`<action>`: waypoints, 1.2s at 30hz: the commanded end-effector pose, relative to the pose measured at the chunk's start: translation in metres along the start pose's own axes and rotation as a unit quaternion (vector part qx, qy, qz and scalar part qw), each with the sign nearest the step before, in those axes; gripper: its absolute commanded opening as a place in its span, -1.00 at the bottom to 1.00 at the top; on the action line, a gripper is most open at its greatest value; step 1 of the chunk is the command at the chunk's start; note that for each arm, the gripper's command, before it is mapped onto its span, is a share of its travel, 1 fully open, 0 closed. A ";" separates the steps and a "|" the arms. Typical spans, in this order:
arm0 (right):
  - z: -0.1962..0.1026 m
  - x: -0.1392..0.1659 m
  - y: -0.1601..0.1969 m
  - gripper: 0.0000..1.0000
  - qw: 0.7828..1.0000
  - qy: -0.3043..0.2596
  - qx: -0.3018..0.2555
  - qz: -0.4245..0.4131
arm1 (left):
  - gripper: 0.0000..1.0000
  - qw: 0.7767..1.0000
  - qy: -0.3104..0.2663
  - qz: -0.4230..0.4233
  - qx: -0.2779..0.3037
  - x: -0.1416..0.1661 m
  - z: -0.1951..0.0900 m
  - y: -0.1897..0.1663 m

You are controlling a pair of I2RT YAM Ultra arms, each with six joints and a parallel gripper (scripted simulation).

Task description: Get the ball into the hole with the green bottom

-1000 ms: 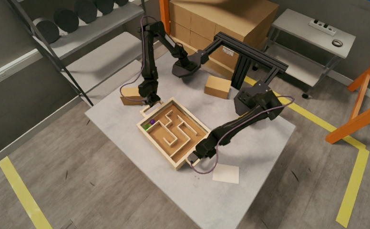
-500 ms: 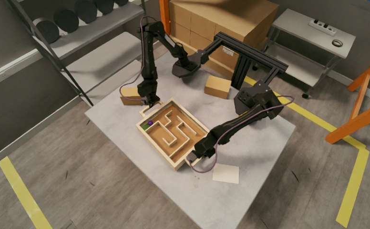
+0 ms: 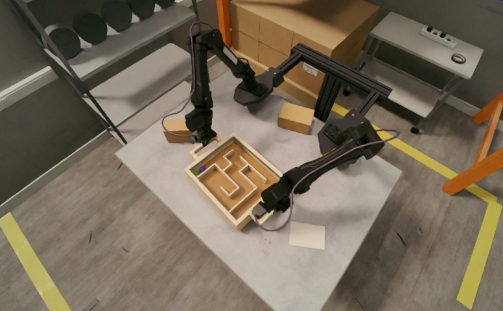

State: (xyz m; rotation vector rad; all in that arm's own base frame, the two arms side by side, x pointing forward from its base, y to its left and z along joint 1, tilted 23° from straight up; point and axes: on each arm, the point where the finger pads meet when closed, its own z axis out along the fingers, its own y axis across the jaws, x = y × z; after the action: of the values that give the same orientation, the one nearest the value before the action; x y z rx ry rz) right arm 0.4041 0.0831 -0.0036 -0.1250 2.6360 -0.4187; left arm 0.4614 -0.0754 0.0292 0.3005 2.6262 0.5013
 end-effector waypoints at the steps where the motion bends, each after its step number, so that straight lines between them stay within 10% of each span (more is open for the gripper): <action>1: -0.033 -0.050 0.004 -1.00 0.997 -0.075 0.013 0.019 | -1.00 0.996 -0.087 -0.025 0.018 -0.054 -0.024 0.010; 36: -0.019 -0.044 0.008 -1.00 0.997 -0.076 0.007 0.014 | -1.00 0.997 -0.070 -0.015 0.020 -0.036 -0.013 0.000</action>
State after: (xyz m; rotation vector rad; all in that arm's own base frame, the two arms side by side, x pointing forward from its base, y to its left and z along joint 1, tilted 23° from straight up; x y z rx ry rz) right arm 0.3992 0.0844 -0.0067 -0.1320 2.6226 -0.4666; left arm 0.4580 -0.0660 0.0138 0.2923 2.6384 0.4681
